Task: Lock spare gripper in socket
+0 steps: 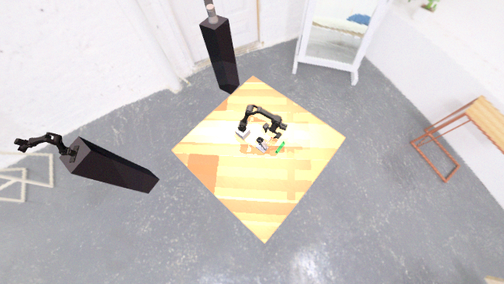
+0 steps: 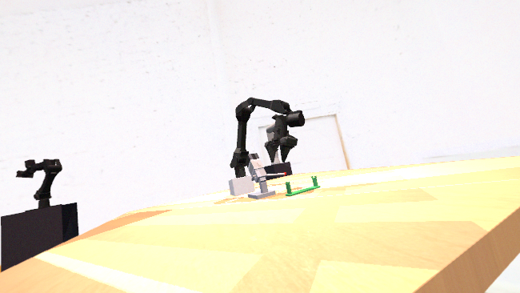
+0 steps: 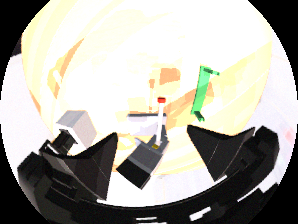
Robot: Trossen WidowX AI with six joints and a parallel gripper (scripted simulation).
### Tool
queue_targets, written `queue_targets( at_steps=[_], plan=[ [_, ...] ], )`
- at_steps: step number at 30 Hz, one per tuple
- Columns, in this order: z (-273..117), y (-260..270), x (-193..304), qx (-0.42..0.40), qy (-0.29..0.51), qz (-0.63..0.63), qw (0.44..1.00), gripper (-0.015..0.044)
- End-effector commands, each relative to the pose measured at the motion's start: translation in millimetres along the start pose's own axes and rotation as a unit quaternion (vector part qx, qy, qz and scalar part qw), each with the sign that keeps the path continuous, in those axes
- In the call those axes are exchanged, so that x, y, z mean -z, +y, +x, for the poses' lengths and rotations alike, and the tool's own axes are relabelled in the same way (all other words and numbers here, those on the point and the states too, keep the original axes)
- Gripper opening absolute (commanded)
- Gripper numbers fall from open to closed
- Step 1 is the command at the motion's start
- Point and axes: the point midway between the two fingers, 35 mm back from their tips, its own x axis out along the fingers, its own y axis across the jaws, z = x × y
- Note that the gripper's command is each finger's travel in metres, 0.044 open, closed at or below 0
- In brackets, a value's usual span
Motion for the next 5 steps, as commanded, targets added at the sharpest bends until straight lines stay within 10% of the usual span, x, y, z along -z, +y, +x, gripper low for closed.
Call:
queue_targets(
  at_steps=[1,5],
  plan=[
    [0.3,-0.2,0.0,0.0,0.0,-0.001,1.0,0.044],
    [0.3,-0.2,0.0,0.0,0.0,-0.001,1.0,0.044]
  ],
)
